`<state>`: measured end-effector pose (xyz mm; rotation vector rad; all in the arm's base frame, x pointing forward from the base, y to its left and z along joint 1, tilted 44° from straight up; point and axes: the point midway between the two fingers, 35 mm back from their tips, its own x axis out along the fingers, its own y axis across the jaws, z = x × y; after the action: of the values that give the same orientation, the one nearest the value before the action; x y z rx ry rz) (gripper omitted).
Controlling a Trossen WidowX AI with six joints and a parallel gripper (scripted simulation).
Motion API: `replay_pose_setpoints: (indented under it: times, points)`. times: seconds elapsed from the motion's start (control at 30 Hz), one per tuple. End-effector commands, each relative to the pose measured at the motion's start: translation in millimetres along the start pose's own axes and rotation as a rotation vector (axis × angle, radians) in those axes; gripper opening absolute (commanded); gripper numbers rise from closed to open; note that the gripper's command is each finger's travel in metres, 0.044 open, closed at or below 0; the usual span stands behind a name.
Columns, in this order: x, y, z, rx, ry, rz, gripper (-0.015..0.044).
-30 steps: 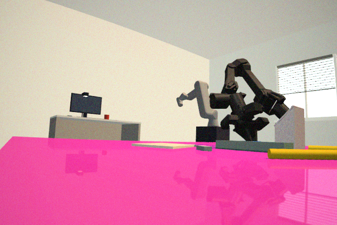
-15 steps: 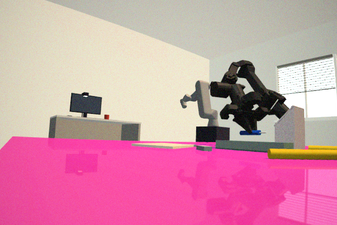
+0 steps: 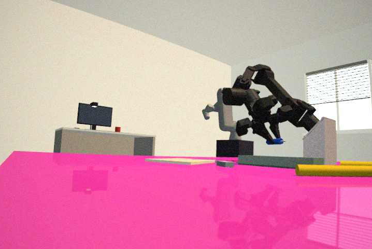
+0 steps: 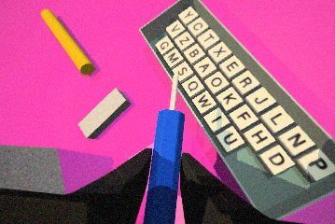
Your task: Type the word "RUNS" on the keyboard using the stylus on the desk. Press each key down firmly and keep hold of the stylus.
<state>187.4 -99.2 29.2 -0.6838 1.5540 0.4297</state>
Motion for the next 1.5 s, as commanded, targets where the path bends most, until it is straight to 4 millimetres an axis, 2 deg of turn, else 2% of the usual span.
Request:
replay_pose_setpoints:
  times: [0.0, 0.73, 1.47]
  points:
    - [-4.0, -5.3, 7.1, 0.132, -0.002, 0.041, 0.0]
    - [-16.2, -26.1, 41.6, 0.841, 0.112, 0.239, 0.0]
    - [-19.8, -42.1, 77.3, 1.547, 0.393, 0.346, 0.0]
